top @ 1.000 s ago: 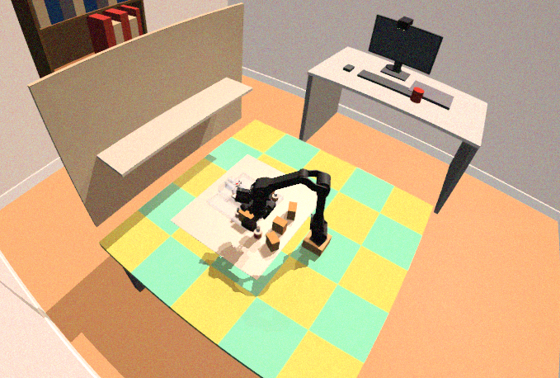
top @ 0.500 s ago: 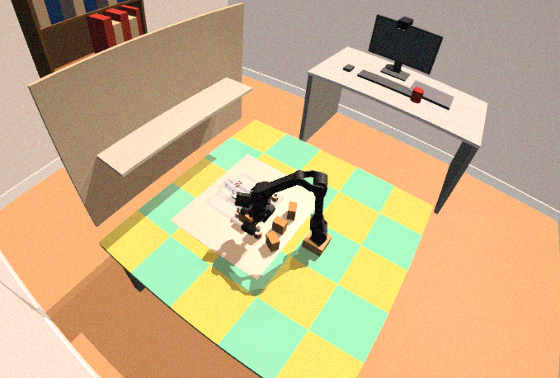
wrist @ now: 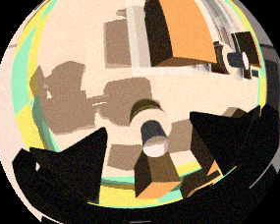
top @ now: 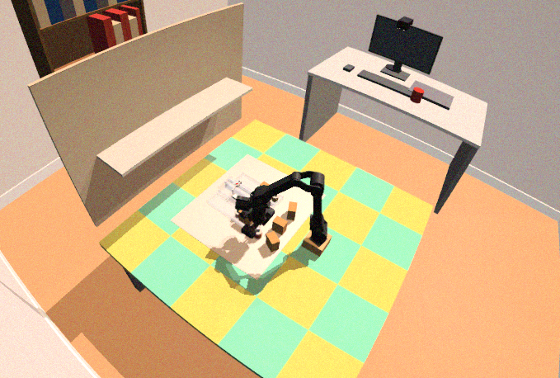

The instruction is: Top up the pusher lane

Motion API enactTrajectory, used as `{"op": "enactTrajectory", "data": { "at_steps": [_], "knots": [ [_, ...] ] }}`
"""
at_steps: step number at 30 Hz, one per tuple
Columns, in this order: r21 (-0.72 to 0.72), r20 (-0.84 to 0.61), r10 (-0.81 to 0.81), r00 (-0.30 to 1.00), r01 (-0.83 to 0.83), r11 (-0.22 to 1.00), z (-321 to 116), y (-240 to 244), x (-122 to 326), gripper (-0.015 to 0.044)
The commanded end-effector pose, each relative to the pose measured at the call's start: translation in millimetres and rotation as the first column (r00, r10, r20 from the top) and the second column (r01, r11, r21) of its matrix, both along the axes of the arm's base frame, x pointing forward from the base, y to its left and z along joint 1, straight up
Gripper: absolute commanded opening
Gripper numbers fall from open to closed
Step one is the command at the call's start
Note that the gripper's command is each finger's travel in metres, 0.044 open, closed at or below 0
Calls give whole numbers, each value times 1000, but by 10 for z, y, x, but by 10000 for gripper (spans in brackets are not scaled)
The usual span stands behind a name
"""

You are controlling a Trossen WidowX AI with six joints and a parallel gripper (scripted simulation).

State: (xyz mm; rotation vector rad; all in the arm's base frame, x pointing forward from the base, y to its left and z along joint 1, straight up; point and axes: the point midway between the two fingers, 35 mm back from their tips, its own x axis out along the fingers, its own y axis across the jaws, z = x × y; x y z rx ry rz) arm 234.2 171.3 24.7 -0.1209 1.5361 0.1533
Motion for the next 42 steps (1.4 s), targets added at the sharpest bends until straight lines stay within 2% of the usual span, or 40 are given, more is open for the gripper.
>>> {"op": "enactTrajectory", "data": {
  "at_steps": [1, 3, 13, 19, 24, 38, 42],
  "knots": [
    [-2, -10, 2, 1000, -2, 1000, -90, 0, -13, 440],
    [-2, -10, 2, 1000, -2, 1000, -101, 0, -13, 440],
    [-2, -10, 2, 1000, -2, 1000, -101, 0, -13, 177],
    [-2, -10, 2, 1000, -2, 1000, -101, 0, -13, 138],
    [-2, -10, 2, 1000, -2, 1000, 50, 26, 0, 6],
    [-1, -10, 2, 1000, -2, 1000, 930, 68, -67, 0],
    [-1, -10, 2, 1000, -2, 1000, 974, 65, -76, 0]
  ]
}}
